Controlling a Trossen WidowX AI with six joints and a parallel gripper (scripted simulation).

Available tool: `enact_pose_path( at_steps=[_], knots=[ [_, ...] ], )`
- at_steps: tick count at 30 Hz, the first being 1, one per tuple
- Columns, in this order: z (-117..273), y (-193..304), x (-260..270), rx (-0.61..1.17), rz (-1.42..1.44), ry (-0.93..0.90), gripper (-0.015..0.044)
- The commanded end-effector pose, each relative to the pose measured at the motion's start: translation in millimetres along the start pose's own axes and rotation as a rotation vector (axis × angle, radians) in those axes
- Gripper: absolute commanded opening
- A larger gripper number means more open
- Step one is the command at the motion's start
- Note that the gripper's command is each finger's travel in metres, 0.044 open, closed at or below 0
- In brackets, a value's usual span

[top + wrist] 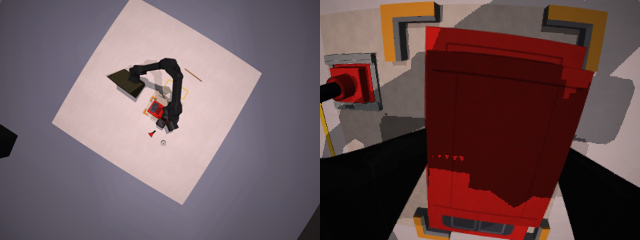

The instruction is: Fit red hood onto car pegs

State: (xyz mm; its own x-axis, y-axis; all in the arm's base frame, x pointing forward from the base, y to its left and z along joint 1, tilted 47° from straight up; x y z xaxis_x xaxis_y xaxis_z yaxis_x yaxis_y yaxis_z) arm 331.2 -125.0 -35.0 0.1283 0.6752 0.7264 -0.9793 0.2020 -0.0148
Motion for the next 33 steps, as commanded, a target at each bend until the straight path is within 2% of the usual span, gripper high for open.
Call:
enact_pose_path(
  at_steps=[1, 33],
  knots=[
    [-0.7, -0.3, 0.5, -0.003, -0.006, -0.003, 0.0],
    [-5.9, -0.5, 0.7, -0.003, -0.006, -0.003, 0.0]
  ],
)
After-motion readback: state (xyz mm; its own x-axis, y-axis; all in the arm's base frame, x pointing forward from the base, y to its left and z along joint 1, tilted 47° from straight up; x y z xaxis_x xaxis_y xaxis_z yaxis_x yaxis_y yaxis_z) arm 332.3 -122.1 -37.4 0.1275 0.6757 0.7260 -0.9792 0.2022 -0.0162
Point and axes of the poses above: the point midway between the two fingers, 35 mm back from their tips, its own z axis back along the fingers, its own x axis across the jaws, y = z × x, the point moved 2 cm from there along z, back along the fingers, and after that the axes turned 3 degrees about -z, right-handed, at the moved point
